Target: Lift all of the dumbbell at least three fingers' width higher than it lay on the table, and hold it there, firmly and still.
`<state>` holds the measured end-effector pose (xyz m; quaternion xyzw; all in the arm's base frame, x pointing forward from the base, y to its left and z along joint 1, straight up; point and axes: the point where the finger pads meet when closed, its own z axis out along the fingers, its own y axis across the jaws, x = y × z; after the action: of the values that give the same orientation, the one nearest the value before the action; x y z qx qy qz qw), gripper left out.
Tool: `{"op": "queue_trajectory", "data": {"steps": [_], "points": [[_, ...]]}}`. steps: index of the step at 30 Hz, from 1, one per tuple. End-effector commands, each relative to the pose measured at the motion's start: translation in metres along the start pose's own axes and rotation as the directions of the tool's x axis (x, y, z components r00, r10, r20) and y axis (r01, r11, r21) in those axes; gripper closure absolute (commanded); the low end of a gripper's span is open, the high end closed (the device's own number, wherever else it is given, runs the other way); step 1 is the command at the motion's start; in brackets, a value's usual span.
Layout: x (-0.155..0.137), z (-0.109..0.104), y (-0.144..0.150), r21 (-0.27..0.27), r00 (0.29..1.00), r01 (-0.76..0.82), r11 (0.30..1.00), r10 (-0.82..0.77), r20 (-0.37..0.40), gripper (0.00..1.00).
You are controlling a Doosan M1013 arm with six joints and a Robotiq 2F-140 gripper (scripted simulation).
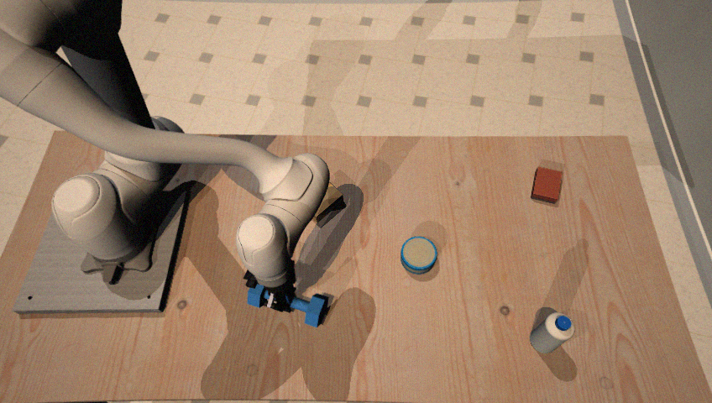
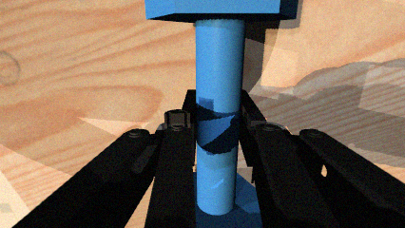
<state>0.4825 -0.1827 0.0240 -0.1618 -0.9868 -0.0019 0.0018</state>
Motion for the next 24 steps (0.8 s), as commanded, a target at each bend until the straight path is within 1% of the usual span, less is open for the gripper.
{"op": "queue_trajectory", "data": {"steps": [1,3,5,20,22,24], "points": [[-0.001,-0.008,0.0,0.0,1.0,0.0,1.0,0.0,0.001,0.9],[-0.001,-0.013,0.0,0.0,1.0,0.0,1.0,0.0,0.001,0.9],[-0.001,-0.013,0.0,0.0,1.0,0.0,1.0,0.0,0.001,0.9],[-0.001,-0.059,0.0,0.0,1.0,0.0,1.0,0.0,0.001,0.9],[-0.001,-0.059,0.0,0.0,1.0,0.0,1.0,0.0,0.001,0.9],[0.0,-0.065,0.0,0.0,1.0,0.0,1.0,0.0,0.001,0.9]]}}
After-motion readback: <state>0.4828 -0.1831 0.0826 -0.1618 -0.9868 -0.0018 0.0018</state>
